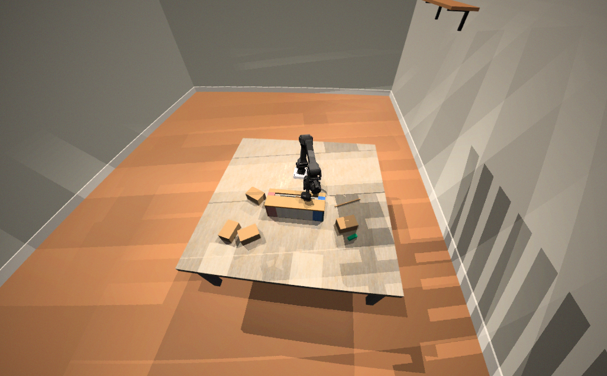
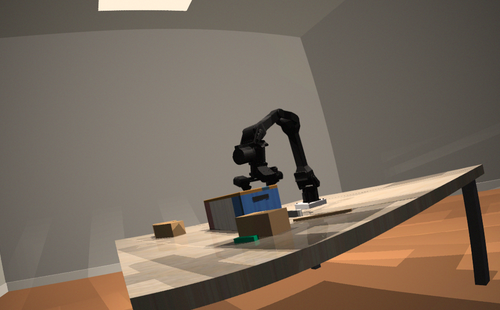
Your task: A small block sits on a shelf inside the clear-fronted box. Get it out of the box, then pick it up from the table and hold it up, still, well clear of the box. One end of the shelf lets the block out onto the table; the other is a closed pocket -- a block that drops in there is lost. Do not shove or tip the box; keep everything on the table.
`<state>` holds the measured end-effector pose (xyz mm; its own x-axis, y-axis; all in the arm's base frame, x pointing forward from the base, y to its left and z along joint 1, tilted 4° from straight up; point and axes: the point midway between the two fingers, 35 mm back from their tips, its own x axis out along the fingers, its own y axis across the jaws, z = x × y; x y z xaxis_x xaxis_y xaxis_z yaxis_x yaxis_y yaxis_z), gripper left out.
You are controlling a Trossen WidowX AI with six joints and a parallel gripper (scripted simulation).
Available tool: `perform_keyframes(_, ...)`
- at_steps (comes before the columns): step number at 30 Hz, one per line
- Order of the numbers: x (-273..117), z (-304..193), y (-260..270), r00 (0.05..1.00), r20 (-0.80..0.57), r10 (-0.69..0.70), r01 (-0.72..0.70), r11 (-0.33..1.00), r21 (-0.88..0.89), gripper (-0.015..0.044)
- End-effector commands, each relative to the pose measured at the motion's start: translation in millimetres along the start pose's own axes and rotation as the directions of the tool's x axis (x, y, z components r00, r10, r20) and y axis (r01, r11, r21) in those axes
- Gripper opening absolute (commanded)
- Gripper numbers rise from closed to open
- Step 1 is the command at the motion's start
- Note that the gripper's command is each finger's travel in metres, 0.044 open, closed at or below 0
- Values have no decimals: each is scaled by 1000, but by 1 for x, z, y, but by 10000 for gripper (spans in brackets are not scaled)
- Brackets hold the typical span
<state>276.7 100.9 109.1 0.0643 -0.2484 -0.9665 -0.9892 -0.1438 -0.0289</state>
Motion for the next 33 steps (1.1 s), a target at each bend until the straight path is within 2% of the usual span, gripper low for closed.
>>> perform_keyframes(1, 3, -10, 0, 1000, -2, -2, 2, 1000, -2, 400)
perform_keyframes(33, 27, -77, 0, 1000, -9, -2, 2, 1000, -2, 400)
